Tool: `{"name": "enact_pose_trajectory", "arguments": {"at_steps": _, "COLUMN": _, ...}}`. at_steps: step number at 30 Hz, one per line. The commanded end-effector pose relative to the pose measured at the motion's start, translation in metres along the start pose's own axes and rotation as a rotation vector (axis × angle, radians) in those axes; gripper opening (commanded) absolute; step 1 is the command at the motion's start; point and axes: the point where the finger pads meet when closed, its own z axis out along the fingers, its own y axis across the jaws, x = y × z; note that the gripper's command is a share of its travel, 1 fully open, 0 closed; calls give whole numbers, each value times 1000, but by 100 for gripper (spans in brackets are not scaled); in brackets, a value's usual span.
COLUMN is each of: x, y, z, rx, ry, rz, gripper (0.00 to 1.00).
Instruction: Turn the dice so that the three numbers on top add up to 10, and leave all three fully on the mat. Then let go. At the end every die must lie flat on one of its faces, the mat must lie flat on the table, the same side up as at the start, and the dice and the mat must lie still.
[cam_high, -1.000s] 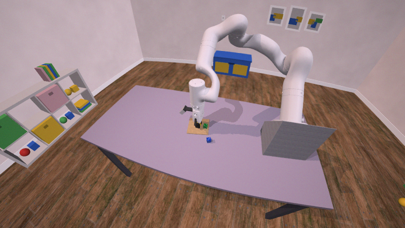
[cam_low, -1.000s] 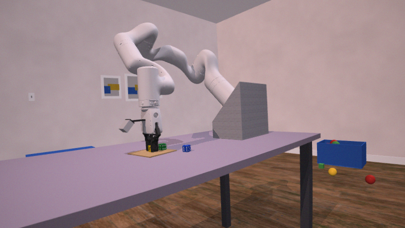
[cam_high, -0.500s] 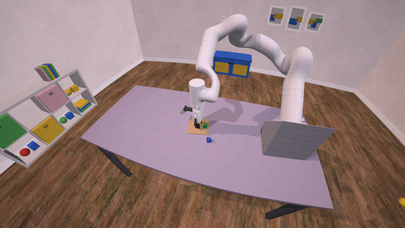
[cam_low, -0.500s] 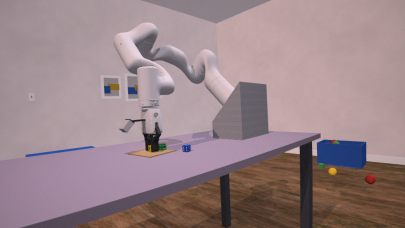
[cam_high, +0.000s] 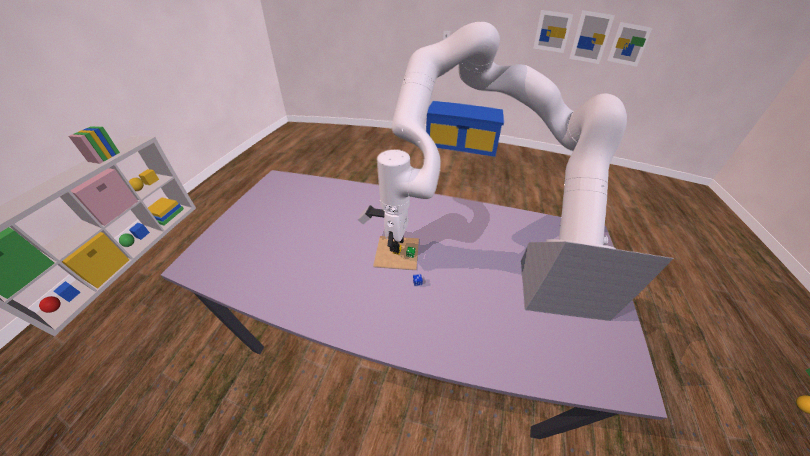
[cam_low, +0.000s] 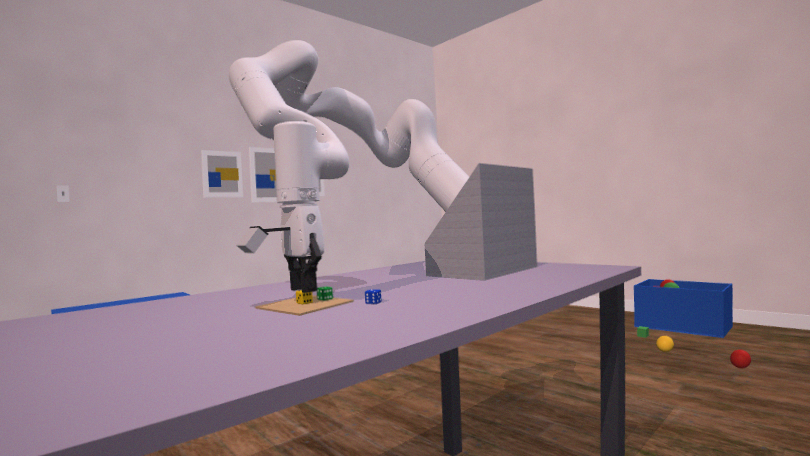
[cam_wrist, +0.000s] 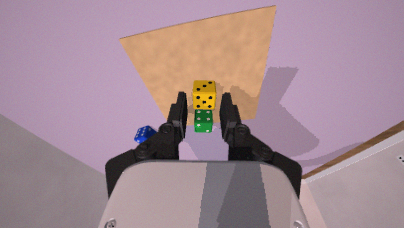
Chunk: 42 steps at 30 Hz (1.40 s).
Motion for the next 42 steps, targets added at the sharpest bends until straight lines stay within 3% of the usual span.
{"name": "enact_pose_trajectory", "arguments": {"at_steps": 1, "x": 1, "y": 0, "z": -24, "rx": 0, "ry": 1, "rz": 0, "gripper": 42}}
{"name": "enact_pose_trajectory", "arguments": {"at_steps": 11, "x": 1, "y": 0, "z": -61, "rx": 0, "ry": 1, "rz": 0, "gripper": 42}}
{"name": "enact_pose_trajectory", "arguments": {"at_steps": 18, "x": 1, "y": 0, "z": -68, "rx": 0, "ry": 1, "rz": 0, "gripper": 42}}
{"name": "enact_pose_trajectory", "arguments": {"at_steps": 19, "x": 1, "y": 0, "z": -68, "rx": 0, "ry": 1, "rz": 0, "gripper": 100}}
{"name": "enact_pose_trajectory", "arguments": {"at_steps": 42, "x": 1, "y": 0, "z": -68, "rx": 0, "ry": 1, "rz": 1, "gripper": 100}}
